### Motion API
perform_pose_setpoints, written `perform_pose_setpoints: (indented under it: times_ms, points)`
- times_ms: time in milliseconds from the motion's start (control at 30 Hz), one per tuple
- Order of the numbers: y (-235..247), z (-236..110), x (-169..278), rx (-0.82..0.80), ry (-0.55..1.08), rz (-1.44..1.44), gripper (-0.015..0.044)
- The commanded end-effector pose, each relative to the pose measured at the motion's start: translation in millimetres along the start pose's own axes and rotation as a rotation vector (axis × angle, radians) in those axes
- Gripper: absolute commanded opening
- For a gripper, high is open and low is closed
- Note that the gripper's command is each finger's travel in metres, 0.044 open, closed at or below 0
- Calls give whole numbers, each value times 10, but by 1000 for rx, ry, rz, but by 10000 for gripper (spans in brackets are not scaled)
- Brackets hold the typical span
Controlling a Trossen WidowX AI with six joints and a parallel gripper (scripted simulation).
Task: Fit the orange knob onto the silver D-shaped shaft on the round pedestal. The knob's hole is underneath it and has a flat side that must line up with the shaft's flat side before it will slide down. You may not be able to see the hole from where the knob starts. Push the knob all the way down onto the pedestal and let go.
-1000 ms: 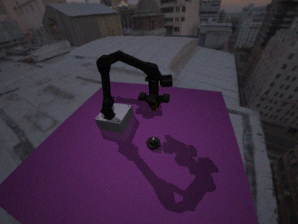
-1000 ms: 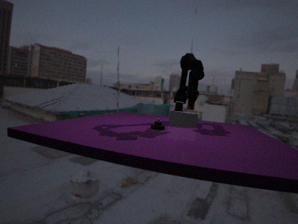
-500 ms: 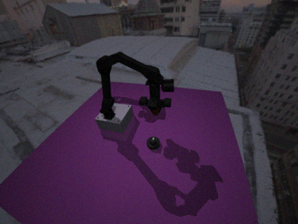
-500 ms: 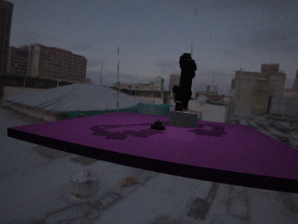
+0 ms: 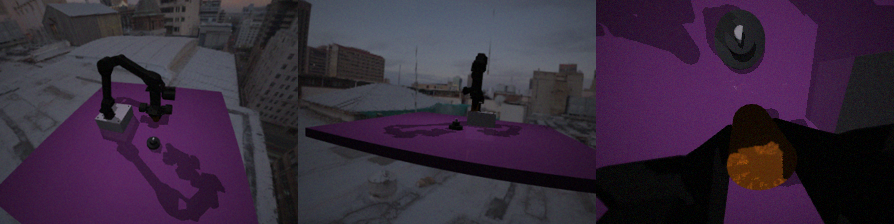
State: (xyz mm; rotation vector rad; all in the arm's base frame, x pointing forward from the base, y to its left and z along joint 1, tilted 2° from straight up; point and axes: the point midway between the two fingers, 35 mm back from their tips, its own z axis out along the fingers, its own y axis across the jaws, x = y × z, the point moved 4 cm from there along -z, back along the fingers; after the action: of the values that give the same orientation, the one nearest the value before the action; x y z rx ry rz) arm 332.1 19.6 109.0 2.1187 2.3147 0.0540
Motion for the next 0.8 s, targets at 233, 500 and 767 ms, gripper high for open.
perform_pose_setpoints:
  times_ms: [233, 500, 767]
  points:
    - [30, 123, -367, 6, -3, -5, 0]
    - [21, 191, -622, 6, -5, -5, 0]
    - [-5, 255, -860, 7, -8, -5, 0]
